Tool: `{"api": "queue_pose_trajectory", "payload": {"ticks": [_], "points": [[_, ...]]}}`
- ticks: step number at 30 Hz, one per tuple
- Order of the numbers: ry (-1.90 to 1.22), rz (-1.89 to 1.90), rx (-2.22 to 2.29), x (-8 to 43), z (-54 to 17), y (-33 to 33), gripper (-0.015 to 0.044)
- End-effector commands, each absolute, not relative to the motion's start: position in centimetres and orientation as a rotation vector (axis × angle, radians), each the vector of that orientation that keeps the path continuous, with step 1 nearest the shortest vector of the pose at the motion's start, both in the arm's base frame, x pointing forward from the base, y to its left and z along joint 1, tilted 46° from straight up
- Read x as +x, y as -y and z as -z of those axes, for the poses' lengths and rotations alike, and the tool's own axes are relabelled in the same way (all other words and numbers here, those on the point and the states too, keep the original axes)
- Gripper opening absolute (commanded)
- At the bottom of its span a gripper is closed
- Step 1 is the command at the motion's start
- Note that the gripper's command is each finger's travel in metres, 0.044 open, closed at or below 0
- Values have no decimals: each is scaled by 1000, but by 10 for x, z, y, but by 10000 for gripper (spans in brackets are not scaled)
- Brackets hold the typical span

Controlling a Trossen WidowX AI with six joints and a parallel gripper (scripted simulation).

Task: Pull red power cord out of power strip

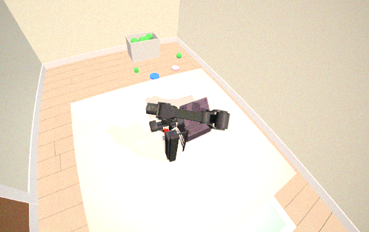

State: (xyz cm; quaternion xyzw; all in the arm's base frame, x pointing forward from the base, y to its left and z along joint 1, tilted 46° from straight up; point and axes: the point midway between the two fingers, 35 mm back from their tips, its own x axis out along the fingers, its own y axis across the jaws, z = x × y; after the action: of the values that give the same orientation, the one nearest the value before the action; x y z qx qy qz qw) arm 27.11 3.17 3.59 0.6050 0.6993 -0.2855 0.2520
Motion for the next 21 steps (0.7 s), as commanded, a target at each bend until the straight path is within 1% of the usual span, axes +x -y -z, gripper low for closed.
{"api": "queue_pose_trajectory", "payload": {"ticks": [1, 5, 9, 17, 21], "points": [[-1908, 780, 1649, 269, -32, -37, 160], [-1908, 780, 1649, 269, -31, -38, 160], [-1905, 777, 1643, 270, -33, -36, 55], [-1905, 777, 1643, 270, -33, -36, 2], [-1905, 777, 1643, 270, -31, -34, 0]]}}
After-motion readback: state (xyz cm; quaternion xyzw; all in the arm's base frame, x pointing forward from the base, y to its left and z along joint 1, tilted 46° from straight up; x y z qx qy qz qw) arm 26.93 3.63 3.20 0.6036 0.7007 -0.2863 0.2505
